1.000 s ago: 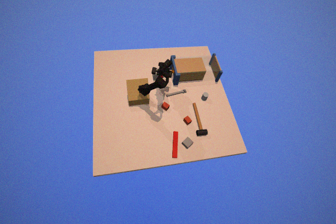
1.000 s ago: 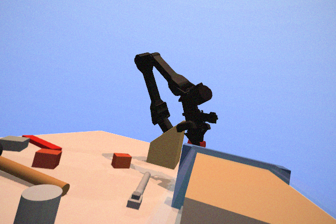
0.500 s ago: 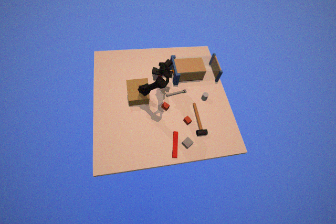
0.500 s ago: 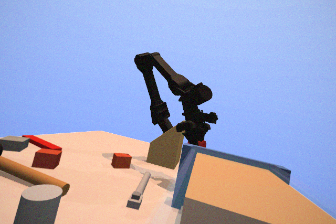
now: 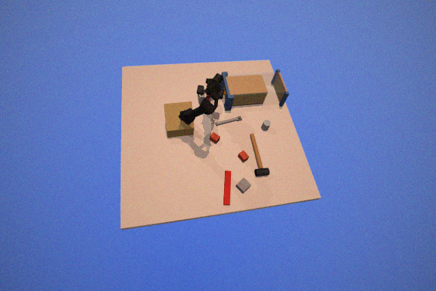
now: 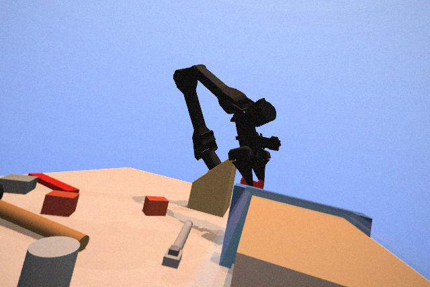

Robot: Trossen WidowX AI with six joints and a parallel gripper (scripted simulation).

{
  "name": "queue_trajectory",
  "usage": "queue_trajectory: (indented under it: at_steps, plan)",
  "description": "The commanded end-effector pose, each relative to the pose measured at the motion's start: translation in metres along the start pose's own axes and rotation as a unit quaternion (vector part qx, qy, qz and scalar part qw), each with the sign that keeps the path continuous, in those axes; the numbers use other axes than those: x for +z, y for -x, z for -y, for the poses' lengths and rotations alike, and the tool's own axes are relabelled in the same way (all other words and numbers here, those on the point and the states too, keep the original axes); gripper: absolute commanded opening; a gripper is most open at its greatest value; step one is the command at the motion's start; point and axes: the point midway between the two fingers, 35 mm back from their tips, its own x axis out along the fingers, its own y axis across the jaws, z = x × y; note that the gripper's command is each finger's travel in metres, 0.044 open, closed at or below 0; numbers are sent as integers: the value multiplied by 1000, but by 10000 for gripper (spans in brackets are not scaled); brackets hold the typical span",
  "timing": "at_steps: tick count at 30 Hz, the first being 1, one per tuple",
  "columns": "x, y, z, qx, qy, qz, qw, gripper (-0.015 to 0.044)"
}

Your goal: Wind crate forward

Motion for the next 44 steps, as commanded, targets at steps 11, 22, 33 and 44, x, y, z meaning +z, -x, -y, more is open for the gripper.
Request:
queue_trajectory:
  at_steps: [11,22,33,44]
  plan:
    - [12,81,-16,-5,-5,16,1000,440]
    - [44,88,-22,-1,0,-33,999,440]
    - [116,57,-45,-5,-2,-154,988,440]
    - [132,40,-57,-13,-4,-192,981,440]
